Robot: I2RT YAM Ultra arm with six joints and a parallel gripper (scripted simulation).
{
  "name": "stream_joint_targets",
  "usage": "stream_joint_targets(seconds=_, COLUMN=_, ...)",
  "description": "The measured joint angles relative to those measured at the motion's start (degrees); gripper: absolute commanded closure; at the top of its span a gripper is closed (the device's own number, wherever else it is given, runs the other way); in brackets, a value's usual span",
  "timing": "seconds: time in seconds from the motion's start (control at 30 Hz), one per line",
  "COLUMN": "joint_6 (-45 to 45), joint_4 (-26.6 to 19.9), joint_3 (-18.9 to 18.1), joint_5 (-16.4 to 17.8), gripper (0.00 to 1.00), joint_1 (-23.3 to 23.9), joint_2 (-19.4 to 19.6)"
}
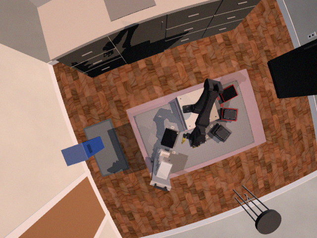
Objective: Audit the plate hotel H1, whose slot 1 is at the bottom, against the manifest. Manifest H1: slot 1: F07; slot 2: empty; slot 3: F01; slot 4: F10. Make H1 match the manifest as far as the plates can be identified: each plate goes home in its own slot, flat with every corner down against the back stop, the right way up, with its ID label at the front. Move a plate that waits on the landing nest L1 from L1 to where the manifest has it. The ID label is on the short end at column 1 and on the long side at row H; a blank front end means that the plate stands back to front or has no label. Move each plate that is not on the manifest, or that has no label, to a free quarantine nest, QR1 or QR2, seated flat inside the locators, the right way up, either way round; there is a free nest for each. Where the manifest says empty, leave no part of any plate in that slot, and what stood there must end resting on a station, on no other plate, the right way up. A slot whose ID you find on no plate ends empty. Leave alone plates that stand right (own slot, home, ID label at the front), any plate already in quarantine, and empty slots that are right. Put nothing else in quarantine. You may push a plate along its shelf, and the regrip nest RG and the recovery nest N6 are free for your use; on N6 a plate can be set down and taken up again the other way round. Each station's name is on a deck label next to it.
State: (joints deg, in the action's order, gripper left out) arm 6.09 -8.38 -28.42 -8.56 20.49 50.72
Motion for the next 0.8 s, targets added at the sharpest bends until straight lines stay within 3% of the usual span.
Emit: stream_joint_targets(seconds=0.8, joint_6=-11.8, joint_4=2.4, joint_3=-1.4, joint_5=19.9, gripper=0.00, joint_1=22.3, joint_2=4.6)
